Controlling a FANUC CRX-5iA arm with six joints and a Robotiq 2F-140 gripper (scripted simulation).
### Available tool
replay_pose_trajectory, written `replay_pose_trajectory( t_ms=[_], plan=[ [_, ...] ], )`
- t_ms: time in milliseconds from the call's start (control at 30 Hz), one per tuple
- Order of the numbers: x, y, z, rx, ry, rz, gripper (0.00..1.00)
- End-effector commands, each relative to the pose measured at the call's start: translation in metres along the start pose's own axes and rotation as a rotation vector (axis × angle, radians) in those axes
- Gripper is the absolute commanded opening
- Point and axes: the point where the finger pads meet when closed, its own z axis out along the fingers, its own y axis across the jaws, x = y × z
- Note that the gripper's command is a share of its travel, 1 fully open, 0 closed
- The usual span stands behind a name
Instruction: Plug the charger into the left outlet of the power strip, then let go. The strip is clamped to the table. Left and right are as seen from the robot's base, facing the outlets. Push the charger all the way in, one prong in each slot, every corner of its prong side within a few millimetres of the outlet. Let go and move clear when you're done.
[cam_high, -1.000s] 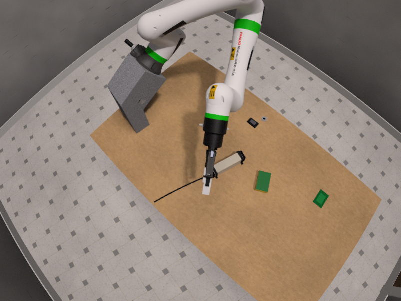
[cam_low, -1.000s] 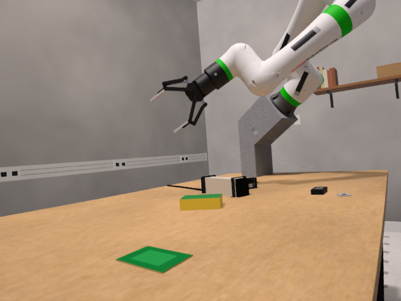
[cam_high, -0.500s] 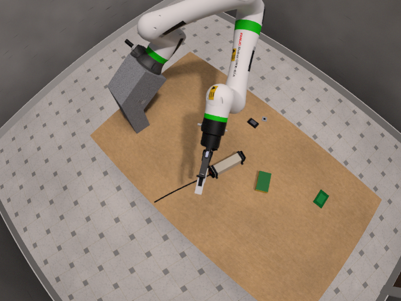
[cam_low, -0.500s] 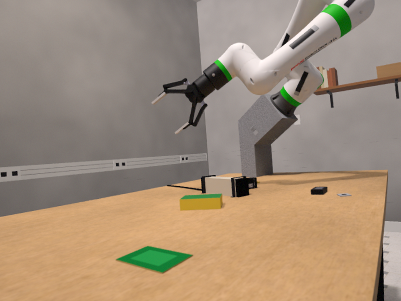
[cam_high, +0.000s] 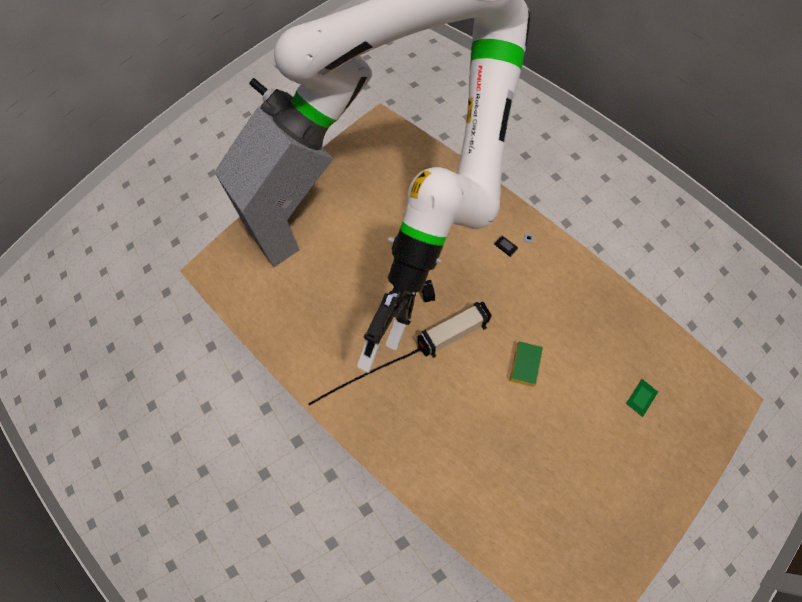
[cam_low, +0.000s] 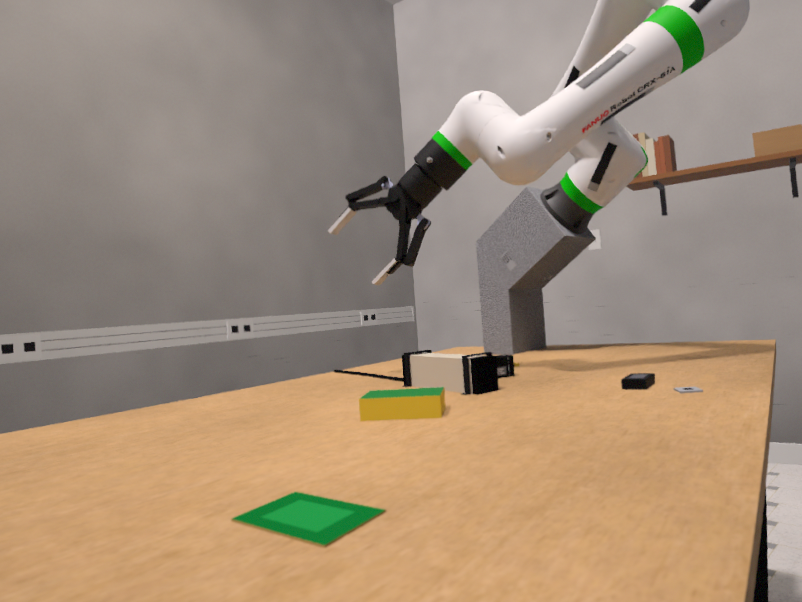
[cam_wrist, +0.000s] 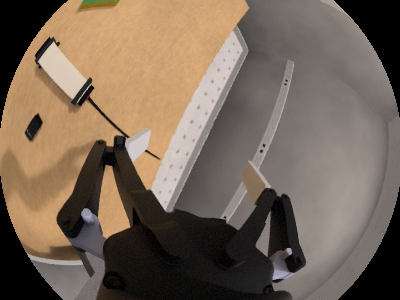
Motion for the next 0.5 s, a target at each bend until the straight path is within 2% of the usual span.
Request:
replay_pose_trajectory(
  t_ms=[0,33,167,233,300,333,367,400,433,467],
  plan=[
    [-0.017,-0.015,0.000,0.073,-0.040,0.100,1.00],
    [-0.035,-0.041,-0.003,0.141,-0.094,0.201,1.00],
    [-0.035,-0.041,-0.003,0.141,-0.094,0.201,1.00],
    [-0.056,-0.099,-0.014,0.281,-0.187,0.378,1.00],
    [-0.056,-0.099,-0.014,0.281,-0.187,0.378,1.00],
    [-0.060,-0.128,-0.023,0.351,-0.227,0.452,1.00],
    [-0.060,-0.128,-0.023,0.351,-0.227,0.452,1.00],
    [-0.061,-0.155,-0.033,0.418,-0.261,0.516,1.00],
    [-0.061,-0.155,-0.033,0.419,-0.262,0.517,1.00],
    [-0.059,-0.179,-0.044,0.484,-0.293,0.574,1.00]
  ],
)
